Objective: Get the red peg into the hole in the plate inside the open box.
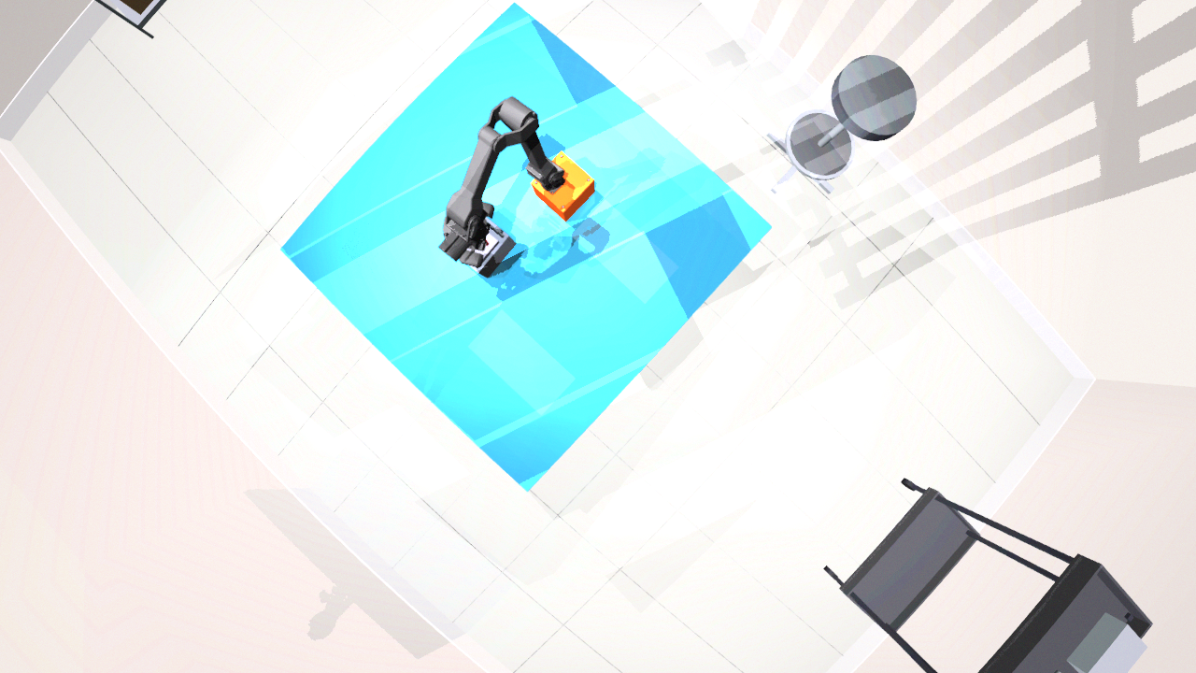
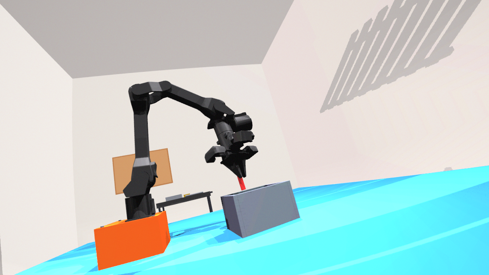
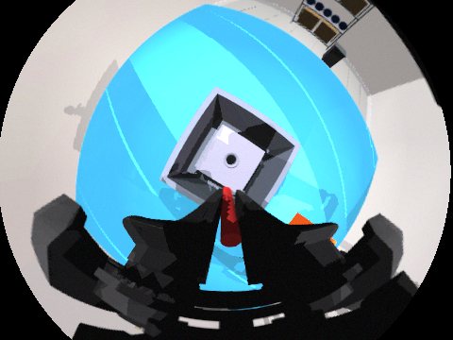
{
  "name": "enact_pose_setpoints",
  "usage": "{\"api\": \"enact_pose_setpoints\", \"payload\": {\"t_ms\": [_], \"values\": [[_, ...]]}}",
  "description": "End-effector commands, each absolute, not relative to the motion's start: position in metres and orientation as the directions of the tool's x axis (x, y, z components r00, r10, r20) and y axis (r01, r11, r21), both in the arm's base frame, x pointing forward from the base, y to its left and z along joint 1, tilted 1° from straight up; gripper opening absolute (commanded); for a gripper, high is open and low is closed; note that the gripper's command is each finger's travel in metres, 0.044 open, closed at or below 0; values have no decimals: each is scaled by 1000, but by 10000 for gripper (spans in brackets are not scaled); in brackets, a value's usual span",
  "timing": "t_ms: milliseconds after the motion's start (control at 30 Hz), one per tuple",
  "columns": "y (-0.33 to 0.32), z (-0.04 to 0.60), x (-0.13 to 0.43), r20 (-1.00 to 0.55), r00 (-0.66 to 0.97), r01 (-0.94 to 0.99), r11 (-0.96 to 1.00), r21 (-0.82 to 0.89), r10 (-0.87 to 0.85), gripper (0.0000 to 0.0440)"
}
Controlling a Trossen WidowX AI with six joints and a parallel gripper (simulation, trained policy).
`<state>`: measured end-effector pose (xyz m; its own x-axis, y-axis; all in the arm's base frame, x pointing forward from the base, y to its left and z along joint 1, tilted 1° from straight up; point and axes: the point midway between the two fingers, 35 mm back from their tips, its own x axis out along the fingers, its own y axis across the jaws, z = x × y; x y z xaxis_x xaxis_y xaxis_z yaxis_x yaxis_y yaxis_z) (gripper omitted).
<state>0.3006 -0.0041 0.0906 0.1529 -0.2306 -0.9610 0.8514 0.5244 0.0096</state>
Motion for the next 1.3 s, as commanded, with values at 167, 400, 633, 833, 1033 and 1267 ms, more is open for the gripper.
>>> {"api": "enact_pose_setpoints", "payload": {"t_ms": [167, 400, 633, 833, 1033, 1267], "values": [[-30, 82, 316, -966, 139, 871, 491, 16, -216, 0], [-43, 62, 322, -974, 115, 881, 474, 9, -196, 23], [-50, 44, 322, -981, 70, 868, 495, -28, -179, 148], [-55, 41, 329, -982, 66, 864, 502, -32, -175, 165], [-63, 40, 343, -982, 77, 854, 519, -25, -174, 294], [-76, 45, 362, -976, 113, 850, 528, -2, -187, 439]]}}
